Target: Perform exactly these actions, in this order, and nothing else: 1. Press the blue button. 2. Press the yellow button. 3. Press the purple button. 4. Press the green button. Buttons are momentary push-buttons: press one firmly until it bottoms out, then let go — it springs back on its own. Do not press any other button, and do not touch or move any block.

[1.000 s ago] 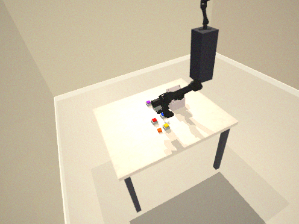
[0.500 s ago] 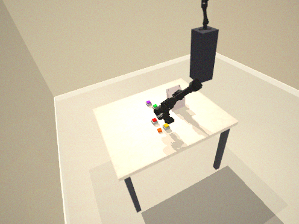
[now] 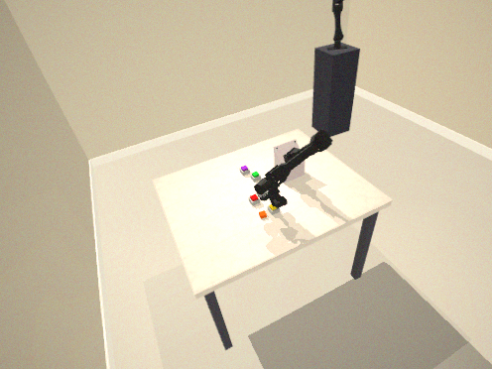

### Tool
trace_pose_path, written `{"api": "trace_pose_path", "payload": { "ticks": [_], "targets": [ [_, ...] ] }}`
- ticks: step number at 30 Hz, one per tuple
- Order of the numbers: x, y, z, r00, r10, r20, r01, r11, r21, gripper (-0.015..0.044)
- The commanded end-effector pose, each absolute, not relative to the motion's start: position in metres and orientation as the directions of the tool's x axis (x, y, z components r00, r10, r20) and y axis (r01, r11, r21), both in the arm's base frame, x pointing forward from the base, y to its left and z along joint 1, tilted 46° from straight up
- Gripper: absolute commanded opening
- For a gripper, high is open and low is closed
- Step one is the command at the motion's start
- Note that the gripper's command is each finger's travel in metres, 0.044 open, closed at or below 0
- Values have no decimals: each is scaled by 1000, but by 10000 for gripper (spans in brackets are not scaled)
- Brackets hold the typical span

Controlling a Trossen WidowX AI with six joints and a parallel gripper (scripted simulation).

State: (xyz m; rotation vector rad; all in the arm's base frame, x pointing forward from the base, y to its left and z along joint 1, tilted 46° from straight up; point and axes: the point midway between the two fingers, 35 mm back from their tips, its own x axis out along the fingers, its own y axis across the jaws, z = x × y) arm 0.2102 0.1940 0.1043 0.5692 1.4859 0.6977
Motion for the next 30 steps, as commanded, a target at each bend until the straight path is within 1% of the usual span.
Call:
{"api": "trace_pose_path", "payload": {
  "ticks": [1,23,27,30],
  "targets": [
    [210,199,97,-42,720,-692,-61,690,721,20],
    [209,200,96,-42,721,-692,-61,689,722,20],
    [211,178,117,-42,719,-693,-62,691,720,20],
    [211,176,119,-42,719,-693,-62,691,720,20]
  ]
}}
